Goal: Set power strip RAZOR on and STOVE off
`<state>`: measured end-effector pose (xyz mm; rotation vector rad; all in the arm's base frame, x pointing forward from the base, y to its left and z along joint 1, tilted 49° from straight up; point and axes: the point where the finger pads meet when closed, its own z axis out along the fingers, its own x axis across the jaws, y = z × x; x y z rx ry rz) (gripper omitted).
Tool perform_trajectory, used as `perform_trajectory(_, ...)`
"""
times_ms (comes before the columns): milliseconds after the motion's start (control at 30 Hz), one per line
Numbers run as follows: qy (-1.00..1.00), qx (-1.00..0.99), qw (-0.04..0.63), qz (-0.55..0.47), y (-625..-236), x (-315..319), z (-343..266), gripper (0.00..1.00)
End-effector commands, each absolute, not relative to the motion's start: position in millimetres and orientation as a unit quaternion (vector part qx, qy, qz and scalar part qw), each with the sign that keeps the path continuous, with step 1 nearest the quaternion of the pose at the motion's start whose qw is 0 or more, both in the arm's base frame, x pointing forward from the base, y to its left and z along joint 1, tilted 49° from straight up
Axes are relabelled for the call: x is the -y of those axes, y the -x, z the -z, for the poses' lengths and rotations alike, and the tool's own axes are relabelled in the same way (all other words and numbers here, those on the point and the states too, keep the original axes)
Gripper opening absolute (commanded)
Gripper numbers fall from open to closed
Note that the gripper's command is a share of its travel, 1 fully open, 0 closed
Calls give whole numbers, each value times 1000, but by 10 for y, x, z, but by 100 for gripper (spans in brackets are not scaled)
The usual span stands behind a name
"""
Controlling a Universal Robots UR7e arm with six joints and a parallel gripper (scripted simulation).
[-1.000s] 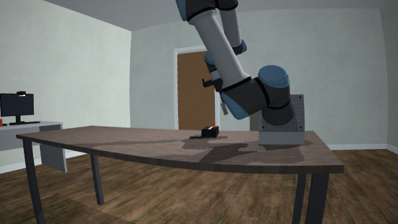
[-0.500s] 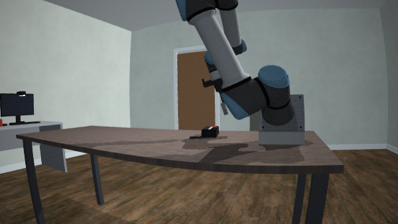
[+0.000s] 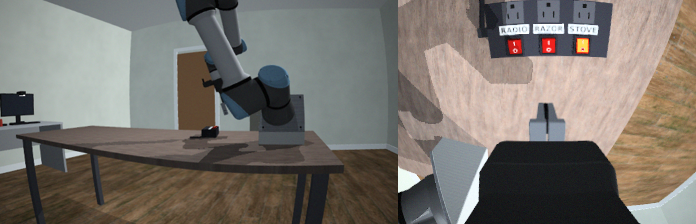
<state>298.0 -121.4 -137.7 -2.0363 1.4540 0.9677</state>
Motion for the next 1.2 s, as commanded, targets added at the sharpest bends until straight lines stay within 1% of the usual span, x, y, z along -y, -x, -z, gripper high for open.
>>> perform_trajectory(0,739,-528,227,-351,-2982,1220,1377,0)
perform_trajectory(600,739,-528,227,-351,-2982,1220,1377,0)
perform_trajectory(633,739,-528,227,-351,-2982,1220,1377,100)
perform_trajectory(1167,739,-528,227,-351,-2982,1220,1377,100)
